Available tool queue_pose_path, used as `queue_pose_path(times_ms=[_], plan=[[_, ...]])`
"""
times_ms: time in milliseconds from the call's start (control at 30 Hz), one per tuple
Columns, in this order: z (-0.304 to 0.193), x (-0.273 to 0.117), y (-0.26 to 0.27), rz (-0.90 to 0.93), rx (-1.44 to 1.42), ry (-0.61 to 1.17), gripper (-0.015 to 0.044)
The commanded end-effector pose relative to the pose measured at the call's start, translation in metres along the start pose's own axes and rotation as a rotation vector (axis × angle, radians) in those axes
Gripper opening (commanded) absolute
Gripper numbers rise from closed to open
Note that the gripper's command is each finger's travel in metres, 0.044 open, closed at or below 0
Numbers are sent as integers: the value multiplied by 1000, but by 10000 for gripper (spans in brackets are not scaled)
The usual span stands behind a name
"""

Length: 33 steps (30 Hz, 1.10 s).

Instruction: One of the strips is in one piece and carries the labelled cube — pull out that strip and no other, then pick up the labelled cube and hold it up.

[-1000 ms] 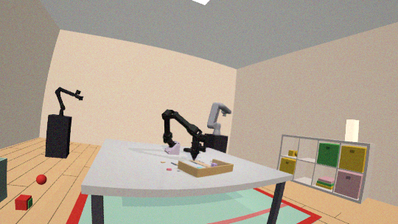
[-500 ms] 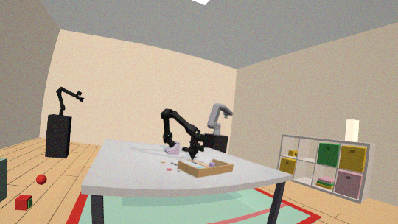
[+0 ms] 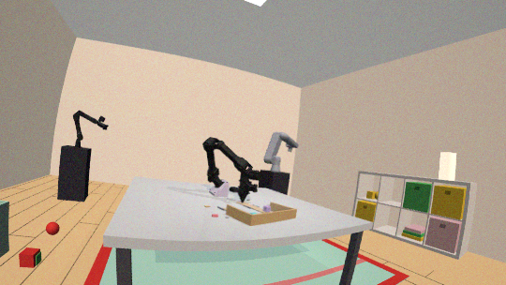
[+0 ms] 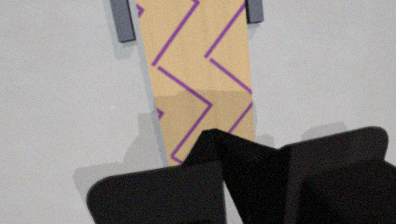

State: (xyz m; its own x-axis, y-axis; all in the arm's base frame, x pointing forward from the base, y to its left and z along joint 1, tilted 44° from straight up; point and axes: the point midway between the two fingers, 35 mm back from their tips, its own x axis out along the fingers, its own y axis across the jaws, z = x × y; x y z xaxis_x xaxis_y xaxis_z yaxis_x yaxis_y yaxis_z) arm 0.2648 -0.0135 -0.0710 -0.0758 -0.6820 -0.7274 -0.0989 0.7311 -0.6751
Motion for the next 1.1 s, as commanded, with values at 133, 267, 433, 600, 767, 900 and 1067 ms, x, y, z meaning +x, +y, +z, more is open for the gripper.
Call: queue_pose_path(times_ms=[133, 267, 433, 600, 767, 900, 1067], plan=[[-22, 5, 0, 0, -9, 28, 0], [-27, 5, 0, 0, -9, 29, 0], [-35, 4, 0, 0, -10, 29, 0], [-42, 4, 0, 0, -10, 29, 0], [-48, 4, 0, 0, -10, 29, 0], [-54, 4, 0, 0, -10, 30, 0], [-61, 4, 0, 0, -10, 30, 0]])
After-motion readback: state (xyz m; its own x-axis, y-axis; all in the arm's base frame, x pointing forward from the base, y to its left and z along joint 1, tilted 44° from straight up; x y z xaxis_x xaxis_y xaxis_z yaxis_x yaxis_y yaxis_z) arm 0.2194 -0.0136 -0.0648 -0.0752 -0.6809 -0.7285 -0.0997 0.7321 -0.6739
